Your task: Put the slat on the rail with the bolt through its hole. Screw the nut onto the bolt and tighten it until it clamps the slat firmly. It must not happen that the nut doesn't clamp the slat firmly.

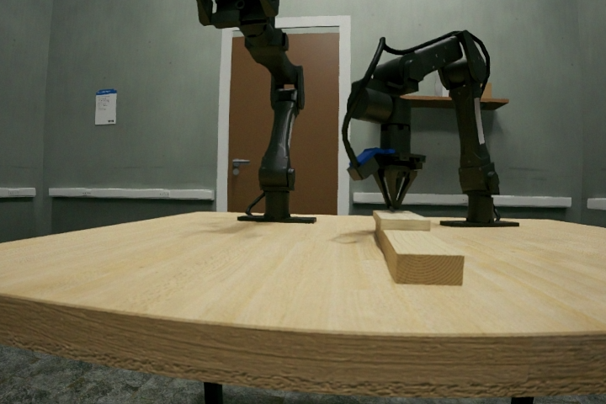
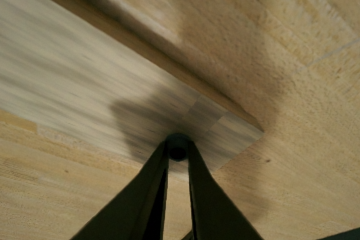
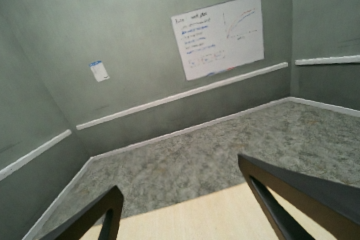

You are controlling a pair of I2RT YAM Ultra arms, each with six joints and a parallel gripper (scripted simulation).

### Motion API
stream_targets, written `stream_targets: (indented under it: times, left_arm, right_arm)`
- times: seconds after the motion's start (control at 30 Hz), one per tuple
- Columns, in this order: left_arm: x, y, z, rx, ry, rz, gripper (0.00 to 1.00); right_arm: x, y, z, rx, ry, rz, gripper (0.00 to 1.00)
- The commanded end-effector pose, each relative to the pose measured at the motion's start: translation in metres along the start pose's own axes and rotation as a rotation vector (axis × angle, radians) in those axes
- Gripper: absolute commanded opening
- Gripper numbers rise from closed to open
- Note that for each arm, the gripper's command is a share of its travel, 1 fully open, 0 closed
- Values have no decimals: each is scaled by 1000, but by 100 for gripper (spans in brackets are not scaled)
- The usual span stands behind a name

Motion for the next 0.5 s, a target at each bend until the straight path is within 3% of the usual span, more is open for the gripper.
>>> stream_targets:
  times: [0.0, 0.47]
  left_arm:
    - [-2, 8, -1, 14, 115, 2, 12]
    - [-2, 8, -1, 14, 355, 3, 12]
  right_arm:
    - [10, -3, -1, 2, -4, -32, 100]
    - [10, -3, -1, 2, -4, -32, 100]
Point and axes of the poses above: on each arm, the point where the finger pads meet when closed, its own y axis out along the fingers, its own z axis across the jaws, x = y × z, the point moved 1 cm from there along -y, back along the fingers, and after that the axes turned 4 degrees about -y, right-handed, at the moved point
